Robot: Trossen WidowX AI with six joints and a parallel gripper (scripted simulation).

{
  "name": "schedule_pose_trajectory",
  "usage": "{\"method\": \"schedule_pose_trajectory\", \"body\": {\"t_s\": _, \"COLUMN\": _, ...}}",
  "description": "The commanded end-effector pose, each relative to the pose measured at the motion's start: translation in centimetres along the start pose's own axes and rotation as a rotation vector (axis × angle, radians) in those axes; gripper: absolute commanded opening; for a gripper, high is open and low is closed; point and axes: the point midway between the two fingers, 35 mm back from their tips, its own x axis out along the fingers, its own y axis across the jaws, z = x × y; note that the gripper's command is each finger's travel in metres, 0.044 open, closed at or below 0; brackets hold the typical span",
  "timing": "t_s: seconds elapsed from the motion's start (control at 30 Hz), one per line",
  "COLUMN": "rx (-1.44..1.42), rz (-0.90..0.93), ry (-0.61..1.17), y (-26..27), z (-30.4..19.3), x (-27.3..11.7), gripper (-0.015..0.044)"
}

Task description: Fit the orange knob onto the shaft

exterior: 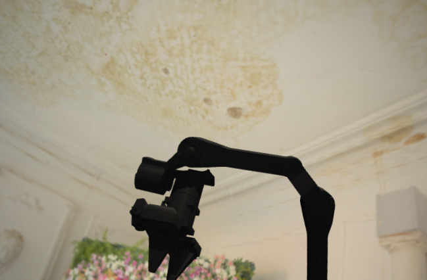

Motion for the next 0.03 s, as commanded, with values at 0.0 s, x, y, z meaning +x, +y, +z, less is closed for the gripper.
{"method": "schedule_pose_trajectory", "body": {"t_s": 0.0, "rx": -0.006, "rz": -0.012, "ry": 0.014, "y": 0.05, "z": -0.02, "x": 0.2, "gripper": 0.044}}
